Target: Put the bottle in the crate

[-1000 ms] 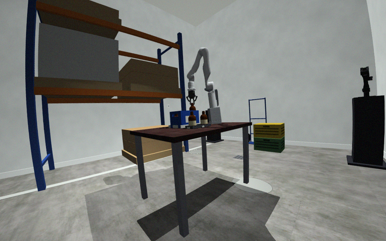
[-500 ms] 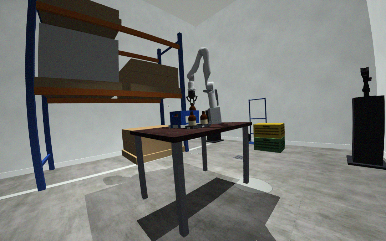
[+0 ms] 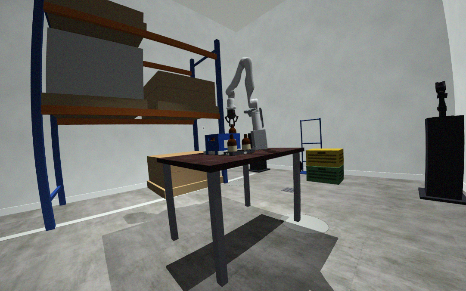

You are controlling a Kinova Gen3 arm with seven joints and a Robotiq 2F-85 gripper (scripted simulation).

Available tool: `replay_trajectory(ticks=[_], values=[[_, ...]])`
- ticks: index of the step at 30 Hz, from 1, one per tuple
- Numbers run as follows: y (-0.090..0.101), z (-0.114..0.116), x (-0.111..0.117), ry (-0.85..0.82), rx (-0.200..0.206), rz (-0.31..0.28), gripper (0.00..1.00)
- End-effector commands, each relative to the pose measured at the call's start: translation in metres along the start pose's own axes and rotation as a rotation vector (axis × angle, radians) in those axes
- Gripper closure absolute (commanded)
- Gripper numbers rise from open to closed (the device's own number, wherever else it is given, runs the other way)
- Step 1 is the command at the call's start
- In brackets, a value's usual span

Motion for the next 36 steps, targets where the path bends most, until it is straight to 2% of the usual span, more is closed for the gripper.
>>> replay_trajectory(ticks=[1, 16, 36], values=[[0.0, 0.0, 0.0, 0.0, -0.001, 0.001, 1.0], [-0.004, 0.0, 0.0, 0.0, -0.001, 0.001, 1.0], [-0.023, 0.0, 0.0, 0.0, -0.001, 0.001, 1.0]])
Point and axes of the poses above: the point where the finger pads meet when closed, its own y axis back along the fingers, its own z axis across the jaws, x = y × z, the point moved 6 cm from there along y, back along the fingers, and after that the axes turned 1 degree about -y, right-handed, at the moved point
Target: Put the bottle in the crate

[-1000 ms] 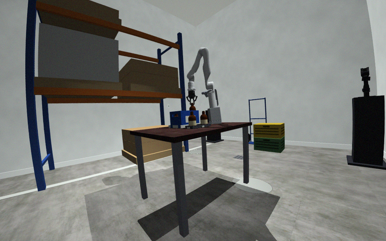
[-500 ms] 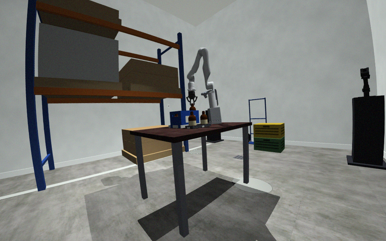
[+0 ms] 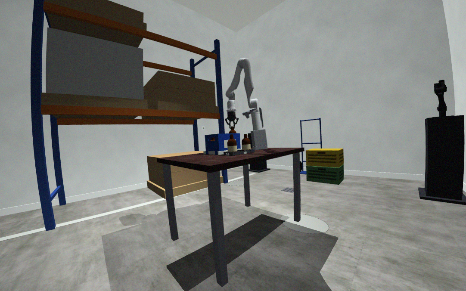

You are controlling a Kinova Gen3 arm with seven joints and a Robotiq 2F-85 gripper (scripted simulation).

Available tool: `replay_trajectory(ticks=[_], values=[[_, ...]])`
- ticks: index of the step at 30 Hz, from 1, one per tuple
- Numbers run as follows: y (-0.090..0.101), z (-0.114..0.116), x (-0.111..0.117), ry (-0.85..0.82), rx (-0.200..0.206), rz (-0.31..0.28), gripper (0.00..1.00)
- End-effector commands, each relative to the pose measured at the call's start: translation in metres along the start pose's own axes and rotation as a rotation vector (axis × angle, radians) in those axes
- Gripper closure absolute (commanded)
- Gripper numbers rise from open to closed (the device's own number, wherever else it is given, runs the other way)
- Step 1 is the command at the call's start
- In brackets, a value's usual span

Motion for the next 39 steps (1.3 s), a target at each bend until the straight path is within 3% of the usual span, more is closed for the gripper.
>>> replay_trajectory(ticks=[1, 19, 39], values=[[-0.004, 0.001, -0.003, -0.007, 0.002, -0.005, 1.0], [-0.018, 0.001, -0.003, -0.007, 0.002, -0.005, 1.0], [-0.019, 0.001, -0.003, -0.007, 0.002, -0.005, 1.0]])
Point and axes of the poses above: the point where the finger pads meet when closed, its own y axis back along the fingers, its own z axis across the jaws, x = y × z, the point moved 6 cm from there along y, back along the fingers, and after that the axes turned 1 degree about -y, right-handed, at the moved point
